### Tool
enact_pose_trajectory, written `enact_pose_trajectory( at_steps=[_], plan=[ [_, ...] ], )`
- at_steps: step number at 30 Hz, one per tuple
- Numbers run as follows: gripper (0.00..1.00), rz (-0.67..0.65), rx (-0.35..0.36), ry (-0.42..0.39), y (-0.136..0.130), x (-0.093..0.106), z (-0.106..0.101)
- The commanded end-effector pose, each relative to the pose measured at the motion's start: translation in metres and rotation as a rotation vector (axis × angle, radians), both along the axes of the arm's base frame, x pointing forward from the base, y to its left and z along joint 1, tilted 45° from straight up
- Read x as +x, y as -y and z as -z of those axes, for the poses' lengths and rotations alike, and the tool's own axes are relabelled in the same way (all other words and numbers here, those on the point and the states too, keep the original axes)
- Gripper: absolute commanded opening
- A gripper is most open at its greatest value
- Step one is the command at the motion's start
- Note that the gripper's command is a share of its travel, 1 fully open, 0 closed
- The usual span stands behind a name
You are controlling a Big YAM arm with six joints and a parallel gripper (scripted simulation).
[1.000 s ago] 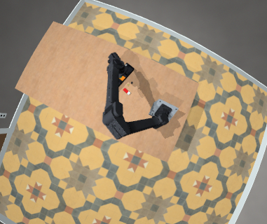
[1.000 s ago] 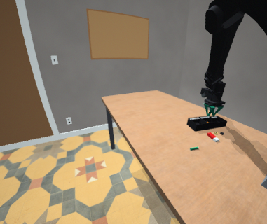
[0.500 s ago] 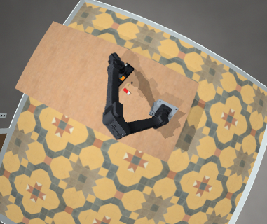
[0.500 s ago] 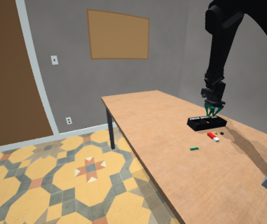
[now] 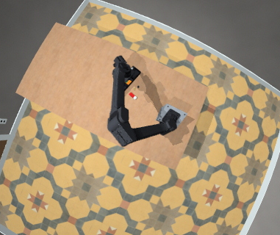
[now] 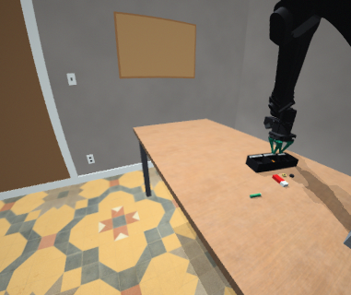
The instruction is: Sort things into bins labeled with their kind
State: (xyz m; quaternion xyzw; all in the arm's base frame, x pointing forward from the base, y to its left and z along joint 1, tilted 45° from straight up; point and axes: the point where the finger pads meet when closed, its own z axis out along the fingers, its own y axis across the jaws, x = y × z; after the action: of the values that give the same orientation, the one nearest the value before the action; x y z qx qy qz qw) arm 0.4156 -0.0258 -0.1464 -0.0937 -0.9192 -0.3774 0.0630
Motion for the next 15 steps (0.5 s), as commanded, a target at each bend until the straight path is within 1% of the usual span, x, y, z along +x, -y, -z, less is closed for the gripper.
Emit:
enact_pose_trajectory(
  at_steps=[1, 4, 15],
  plan=[
    [0.45, -0.01, -0.008, 0.024, -0.0048, 0.007, -0.0094],
    [0.45, -0.009, -0.01, 0.029, -0.0042, 0.0094, -0.0102],
    [0.45, -0.009, -0.01, 0.03, -0.0048, 0.0087, -0.01]
  ],
)
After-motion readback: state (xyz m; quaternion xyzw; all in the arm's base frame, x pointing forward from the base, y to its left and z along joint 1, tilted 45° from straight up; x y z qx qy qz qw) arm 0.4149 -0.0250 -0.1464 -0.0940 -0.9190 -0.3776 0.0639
